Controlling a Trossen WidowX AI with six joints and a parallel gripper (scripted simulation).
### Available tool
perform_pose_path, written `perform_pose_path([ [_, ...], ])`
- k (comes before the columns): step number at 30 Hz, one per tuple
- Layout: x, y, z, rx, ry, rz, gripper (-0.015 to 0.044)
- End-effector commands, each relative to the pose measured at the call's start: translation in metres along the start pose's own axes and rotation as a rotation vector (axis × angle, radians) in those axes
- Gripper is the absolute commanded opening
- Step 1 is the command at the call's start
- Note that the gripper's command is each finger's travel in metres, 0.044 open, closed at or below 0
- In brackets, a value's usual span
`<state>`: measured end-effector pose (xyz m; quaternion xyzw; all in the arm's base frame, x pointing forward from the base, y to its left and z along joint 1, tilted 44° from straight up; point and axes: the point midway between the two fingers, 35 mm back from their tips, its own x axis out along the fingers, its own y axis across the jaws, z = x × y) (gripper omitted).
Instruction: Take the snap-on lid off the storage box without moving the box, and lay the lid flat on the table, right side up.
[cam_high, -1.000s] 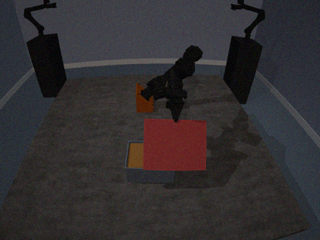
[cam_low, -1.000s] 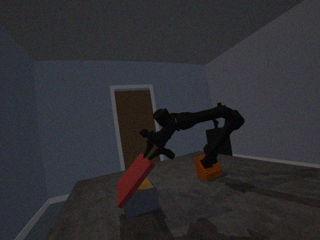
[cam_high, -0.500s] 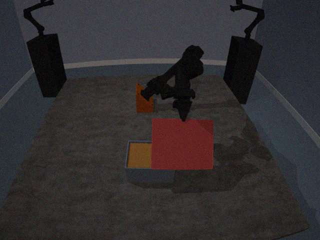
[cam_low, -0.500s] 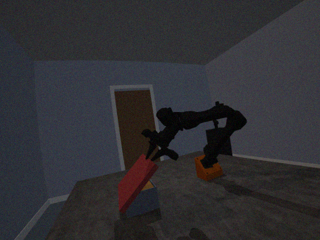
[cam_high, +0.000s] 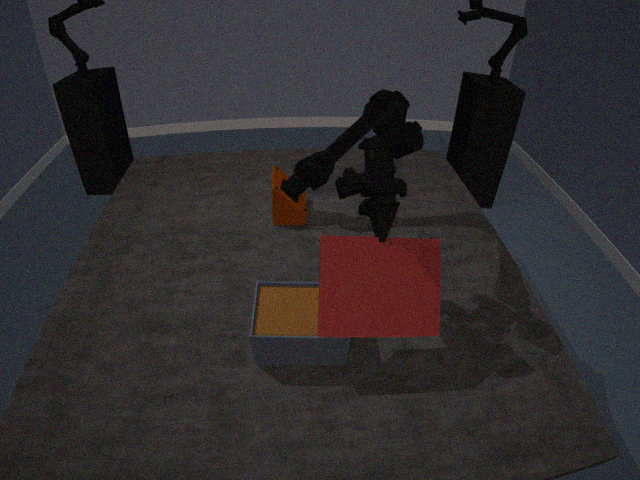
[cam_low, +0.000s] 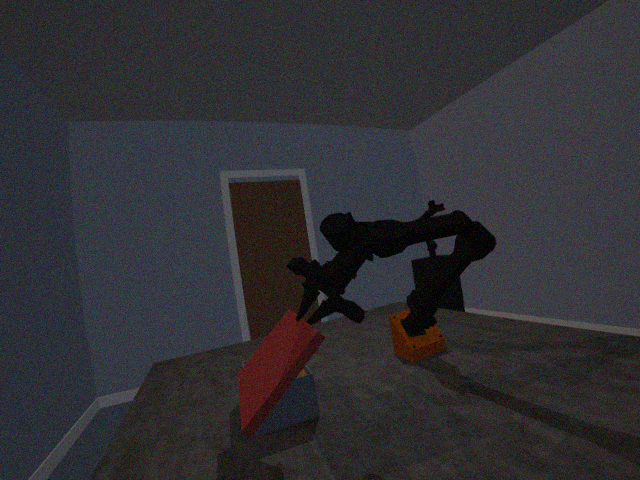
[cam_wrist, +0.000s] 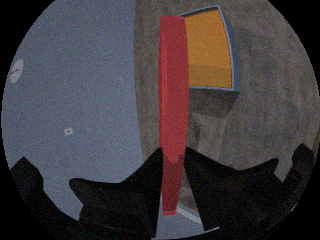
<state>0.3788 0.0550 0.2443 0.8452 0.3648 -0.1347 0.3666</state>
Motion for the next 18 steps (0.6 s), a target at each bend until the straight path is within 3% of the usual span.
perform_pose_path([
  [1,-0.004,0.006,-0.011,-0.005,0.003,0.021,0.0000],
  [18,-0.008,0.003,-0.045,-0.005,0.004,0.021,0.0000],
])
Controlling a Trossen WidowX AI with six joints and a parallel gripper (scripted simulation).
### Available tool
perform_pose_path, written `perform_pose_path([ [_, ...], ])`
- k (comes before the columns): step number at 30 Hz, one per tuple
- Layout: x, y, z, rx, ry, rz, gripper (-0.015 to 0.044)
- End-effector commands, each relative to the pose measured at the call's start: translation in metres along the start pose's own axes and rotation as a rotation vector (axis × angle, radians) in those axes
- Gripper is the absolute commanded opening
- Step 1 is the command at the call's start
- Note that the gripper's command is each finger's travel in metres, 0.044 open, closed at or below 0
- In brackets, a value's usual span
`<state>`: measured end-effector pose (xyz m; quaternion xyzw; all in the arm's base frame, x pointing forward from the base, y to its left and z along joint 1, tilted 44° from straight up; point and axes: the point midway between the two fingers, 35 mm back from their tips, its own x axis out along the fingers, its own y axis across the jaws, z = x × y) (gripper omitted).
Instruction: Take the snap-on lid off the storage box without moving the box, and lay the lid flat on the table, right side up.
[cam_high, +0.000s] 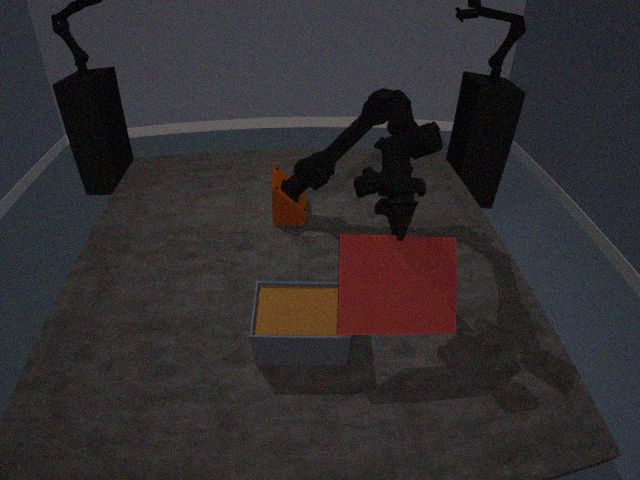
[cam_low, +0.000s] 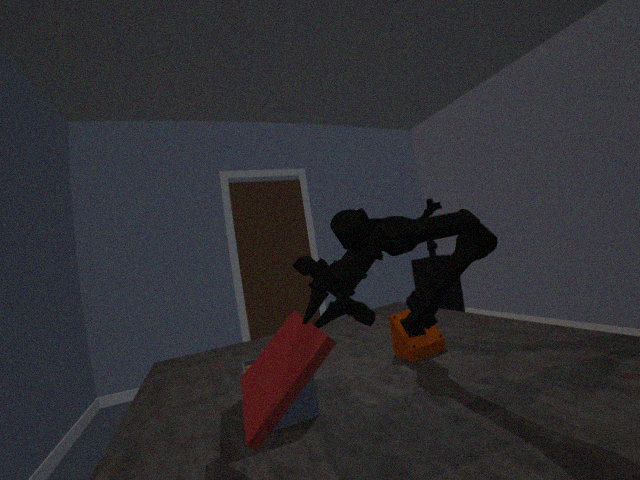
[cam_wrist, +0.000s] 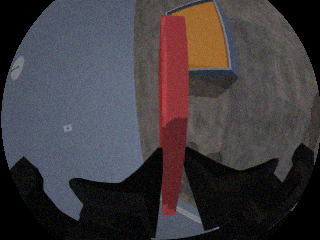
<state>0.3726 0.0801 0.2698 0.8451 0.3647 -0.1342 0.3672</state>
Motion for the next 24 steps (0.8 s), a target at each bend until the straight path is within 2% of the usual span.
perform_pose_path([
  [1,-0.004,0.005,-0.011,-0.003,0.004,0.021,0.0000],
  [24,-0.010,0.001,-0.057,-0.002,0.006,0.022,0.0000],
])
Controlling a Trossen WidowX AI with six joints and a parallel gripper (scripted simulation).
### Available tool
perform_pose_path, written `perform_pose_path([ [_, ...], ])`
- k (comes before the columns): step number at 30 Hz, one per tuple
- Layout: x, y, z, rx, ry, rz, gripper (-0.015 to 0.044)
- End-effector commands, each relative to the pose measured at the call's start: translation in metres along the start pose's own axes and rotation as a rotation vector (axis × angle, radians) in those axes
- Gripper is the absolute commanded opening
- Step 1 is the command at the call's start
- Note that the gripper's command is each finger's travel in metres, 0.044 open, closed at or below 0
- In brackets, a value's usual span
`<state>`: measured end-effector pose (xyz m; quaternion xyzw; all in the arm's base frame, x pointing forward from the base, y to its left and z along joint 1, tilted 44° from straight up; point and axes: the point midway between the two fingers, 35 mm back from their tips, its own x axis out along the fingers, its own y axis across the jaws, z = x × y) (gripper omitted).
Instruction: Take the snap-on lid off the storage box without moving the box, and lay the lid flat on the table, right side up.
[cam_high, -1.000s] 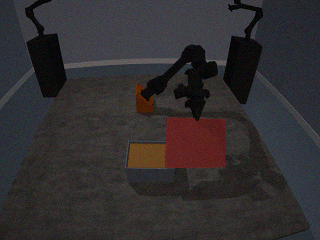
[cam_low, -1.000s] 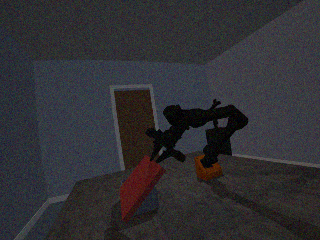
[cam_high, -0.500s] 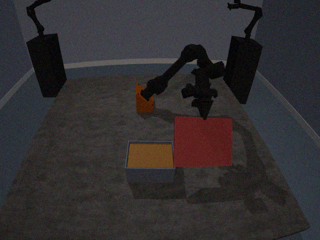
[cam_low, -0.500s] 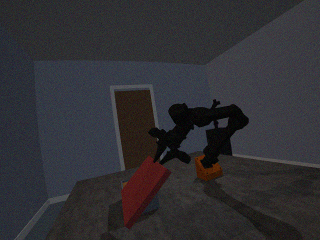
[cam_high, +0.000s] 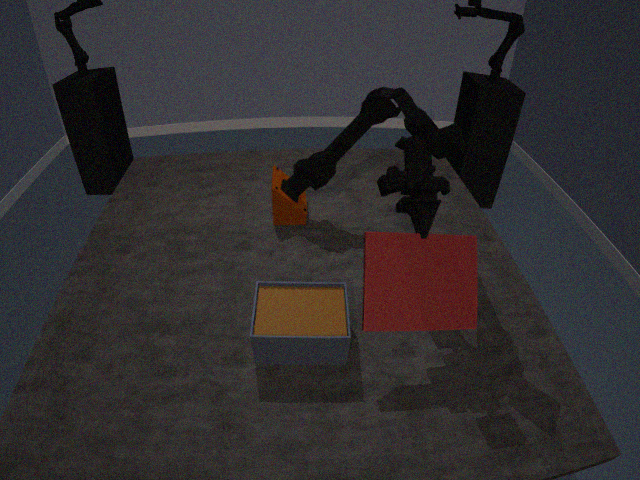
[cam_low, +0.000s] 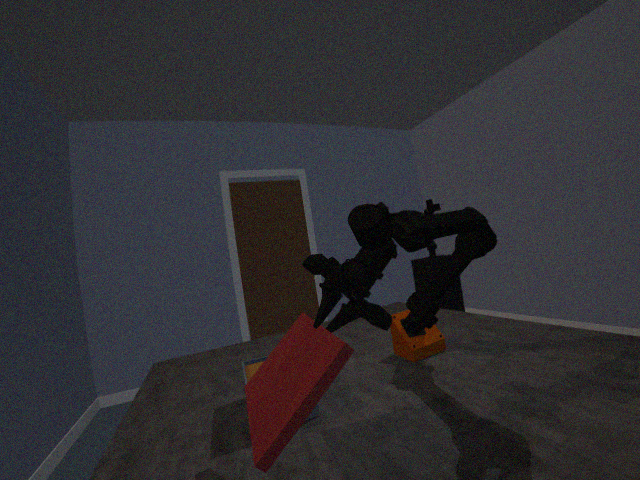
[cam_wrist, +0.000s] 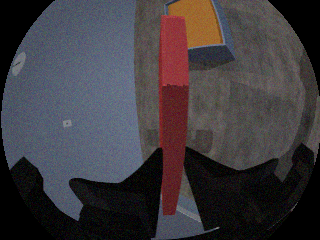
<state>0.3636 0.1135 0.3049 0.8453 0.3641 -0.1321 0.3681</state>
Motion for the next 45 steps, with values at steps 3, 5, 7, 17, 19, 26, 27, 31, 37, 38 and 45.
perform_pose_path([
  [3,-0.004,0.004,-0.014,0.000,0.004,0.019,0.0000],
  [5,-0.005,0.004,-0.018,0.001,0.004,0.019,0.0000],
  [7,-0.005,0.004,-0.022,0.001,0.004,0.019,0.0000],
  [17,-0.007,0.002,-0.042,0.001,0.006,0.020,0.0000],
  [19,-0.008,0.002,-0.046,0.001,0.006,0.020,0.0000],
  [26,-0.009,0.001,-0.056,0.001,0.006,0.020,0.0000],
  [27,-0.009,0.001,-0.056,0.001,0.006,0.020,0.0000],
  [31,-0.008,-0.001,-0.055,0.001,0.006,0.020,0.0000],
  [37,-0.003,-0.007,-0.053,0.002,0.007,0.020,0.0000],
  [38,-0.003,-0.008,-0.053,0.002,0.007,0.020,0.0000],
  [45,0.003,-0.014,-0.052,0.002,0.007,0.020,0.0000],
])
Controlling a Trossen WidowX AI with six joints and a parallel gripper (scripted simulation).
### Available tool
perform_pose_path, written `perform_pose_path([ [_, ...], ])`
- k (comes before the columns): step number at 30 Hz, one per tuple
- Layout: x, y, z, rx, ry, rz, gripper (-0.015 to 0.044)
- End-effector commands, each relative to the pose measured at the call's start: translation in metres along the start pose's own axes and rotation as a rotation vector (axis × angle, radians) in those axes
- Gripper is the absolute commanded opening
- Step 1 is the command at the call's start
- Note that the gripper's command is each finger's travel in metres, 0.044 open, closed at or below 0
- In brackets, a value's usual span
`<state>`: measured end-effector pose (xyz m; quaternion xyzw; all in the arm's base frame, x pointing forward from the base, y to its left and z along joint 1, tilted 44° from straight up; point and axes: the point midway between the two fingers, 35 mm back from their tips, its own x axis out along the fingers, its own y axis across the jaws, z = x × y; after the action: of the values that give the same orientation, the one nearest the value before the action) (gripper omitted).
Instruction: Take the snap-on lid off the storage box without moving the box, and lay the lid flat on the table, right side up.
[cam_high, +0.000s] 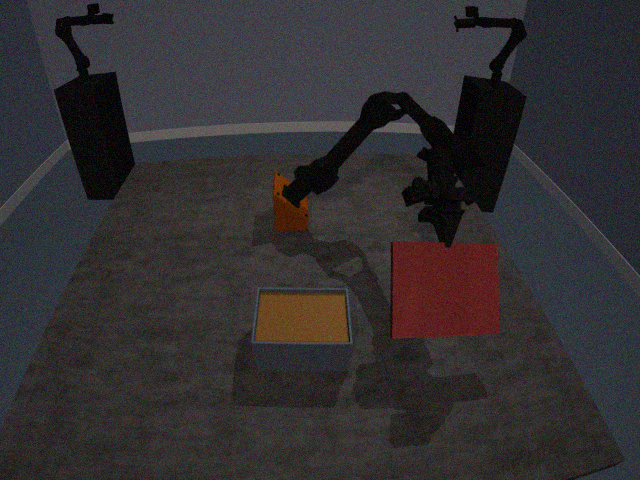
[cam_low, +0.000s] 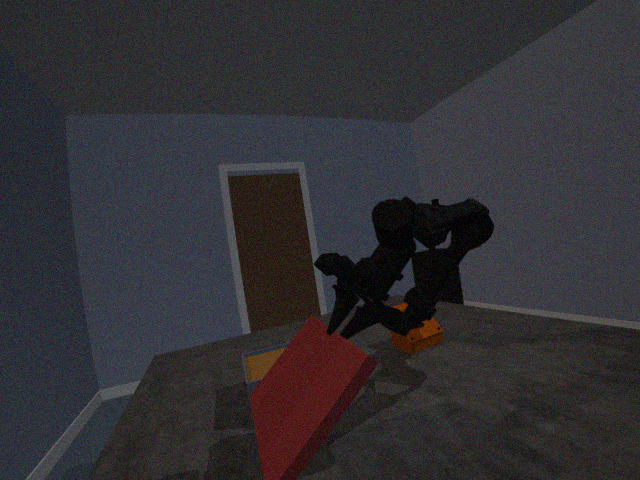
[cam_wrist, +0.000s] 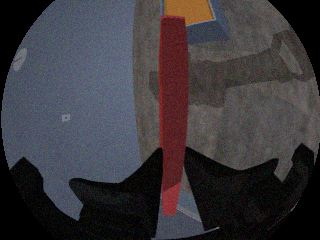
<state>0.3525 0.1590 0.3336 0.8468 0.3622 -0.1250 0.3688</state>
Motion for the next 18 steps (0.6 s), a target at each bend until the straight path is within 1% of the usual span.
perform_pose_path([
  [1,0.001,-0.001,0.001,0.007,-0.003,0.011,0.0000],
  [18,0.010,-0.011,0.001,0.007,-0.003,0.011,0.0000],
])
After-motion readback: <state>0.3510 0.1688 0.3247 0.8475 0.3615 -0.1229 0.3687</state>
